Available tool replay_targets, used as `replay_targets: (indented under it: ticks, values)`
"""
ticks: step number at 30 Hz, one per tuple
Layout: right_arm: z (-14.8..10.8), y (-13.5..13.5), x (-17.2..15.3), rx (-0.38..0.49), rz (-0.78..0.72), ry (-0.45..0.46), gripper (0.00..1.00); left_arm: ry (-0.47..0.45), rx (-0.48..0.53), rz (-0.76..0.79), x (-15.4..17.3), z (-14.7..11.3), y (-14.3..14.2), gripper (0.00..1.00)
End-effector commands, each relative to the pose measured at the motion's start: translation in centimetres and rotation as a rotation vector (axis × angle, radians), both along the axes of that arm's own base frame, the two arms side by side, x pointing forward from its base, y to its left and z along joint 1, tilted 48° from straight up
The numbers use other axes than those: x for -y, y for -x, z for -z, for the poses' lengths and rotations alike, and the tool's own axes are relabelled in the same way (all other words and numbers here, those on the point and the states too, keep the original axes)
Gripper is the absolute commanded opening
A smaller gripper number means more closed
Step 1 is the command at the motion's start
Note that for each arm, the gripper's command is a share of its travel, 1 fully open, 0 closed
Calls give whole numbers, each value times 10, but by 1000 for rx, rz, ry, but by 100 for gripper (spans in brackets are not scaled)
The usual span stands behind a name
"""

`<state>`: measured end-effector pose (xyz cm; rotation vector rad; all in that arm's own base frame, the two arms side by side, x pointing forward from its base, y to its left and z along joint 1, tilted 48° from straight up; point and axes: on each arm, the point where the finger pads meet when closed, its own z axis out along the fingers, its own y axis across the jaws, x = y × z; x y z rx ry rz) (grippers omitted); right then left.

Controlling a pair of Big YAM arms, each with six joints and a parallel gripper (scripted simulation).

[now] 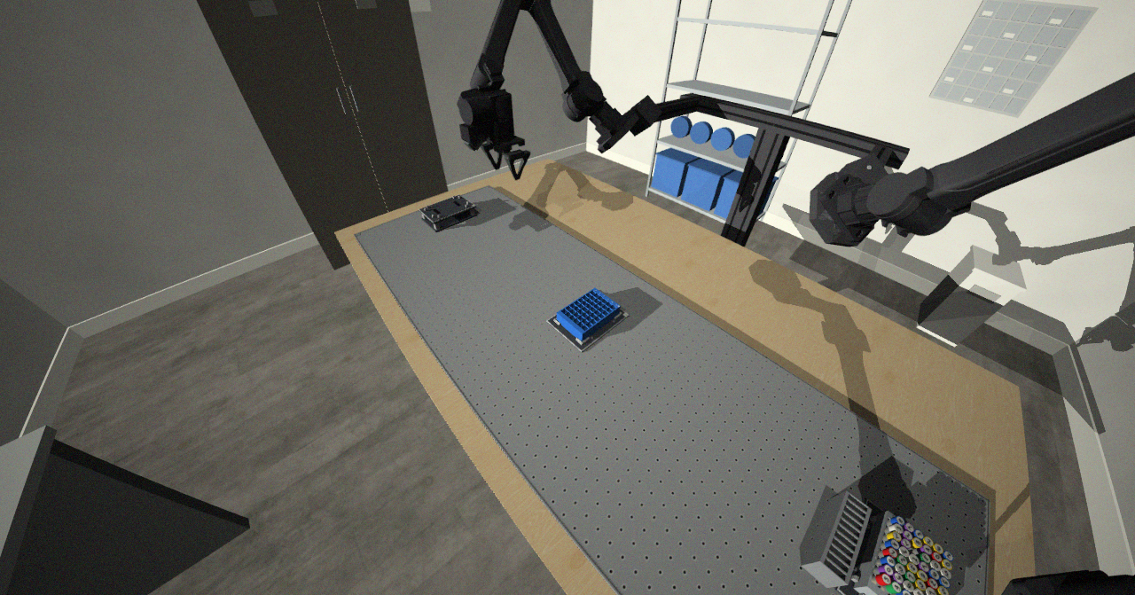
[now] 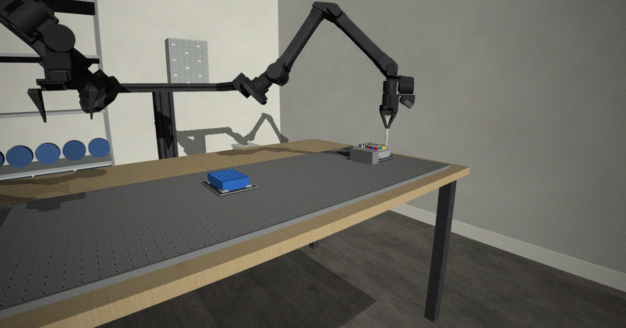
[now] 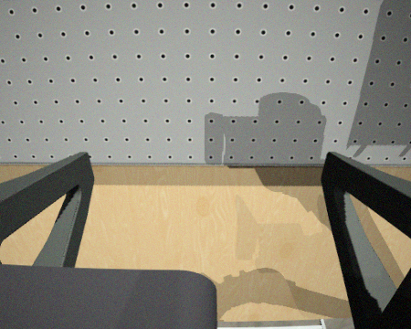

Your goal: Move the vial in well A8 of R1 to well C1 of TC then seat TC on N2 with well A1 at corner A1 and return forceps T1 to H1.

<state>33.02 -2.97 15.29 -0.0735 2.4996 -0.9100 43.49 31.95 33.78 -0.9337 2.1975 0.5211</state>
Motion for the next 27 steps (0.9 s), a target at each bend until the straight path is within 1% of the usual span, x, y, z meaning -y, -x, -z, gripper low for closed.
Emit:
replay_targets:
  ticks: [1, 14, 16, 18, 20, 27]
  values:
    - [-8, -5, -2, 19, 4, -7, 100, -3, -4, -4, -6, 2, 1, 9]
    - [-8, -5, -2, 19, 4, -7, 100, -3, -4, -4, -6, 2, 1, 9]
    - [-8, -5, -2, 19, 4, -7, 100, -23, 38, 2, 3, -21, 4, 9]
    - [-8, -5, -2, 19, 4, -7, 100, -23, 38, 2, 3, -21, 4, 9]
    - [-8, -5, -2, 19, 4, -7, 100, -12, 33, 12, 11, -22, 4, 9]
    - [-8, -5, -2, 19, 4, -7, 100, -10, 45, 16, 19, -36, 6, 9]
